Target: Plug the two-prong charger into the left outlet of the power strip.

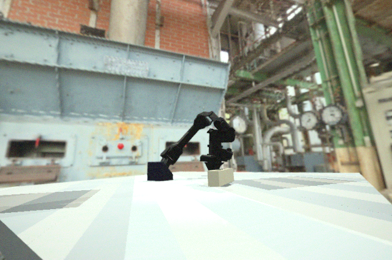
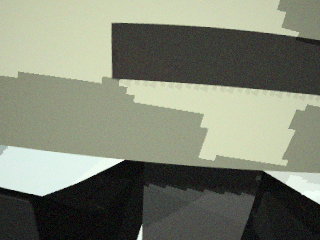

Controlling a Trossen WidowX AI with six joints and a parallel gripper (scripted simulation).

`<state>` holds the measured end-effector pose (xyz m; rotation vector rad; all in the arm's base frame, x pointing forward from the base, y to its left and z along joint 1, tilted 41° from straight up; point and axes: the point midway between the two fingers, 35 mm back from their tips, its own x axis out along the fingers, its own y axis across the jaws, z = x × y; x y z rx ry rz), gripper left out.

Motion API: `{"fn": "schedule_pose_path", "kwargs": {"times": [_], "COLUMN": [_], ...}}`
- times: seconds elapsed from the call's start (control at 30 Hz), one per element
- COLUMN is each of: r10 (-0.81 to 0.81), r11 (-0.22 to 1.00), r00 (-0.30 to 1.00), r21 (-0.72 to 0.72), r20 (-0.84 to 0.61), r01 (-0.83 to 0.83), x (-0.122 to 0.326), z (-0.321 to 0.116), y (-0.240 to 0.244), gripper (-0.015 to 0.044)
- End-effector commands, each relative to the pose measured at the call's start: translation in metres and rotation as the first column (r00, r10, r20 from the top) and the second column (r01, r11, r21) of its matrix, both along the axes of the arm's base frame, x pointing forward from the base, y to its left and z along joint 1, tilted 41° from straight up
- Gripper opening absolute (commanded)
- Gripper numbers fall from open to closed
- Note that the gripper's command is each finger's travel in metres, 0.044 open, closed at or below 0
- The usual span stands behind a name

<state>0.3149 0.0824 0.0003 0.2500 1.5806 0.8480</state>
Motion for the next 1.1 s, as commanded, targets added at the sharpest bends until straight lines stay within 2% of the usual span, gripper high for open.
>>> {"fn": "schedule_pose_path", "kwargs": {"times": [0.0,1.07], "r10": [0.004,0.004], "r11": [1.0,1.0], "r00": [1.0,1.0], "r21": [0.009,0.009], "r20": [0.024,0.024], "r01": [-0.004,-0.004], "x": [0.0043,0.0023], "z": [-0.0005,0.0016], "y": [0.0047,0.0019], "gripper": [0.0,0.0]}}
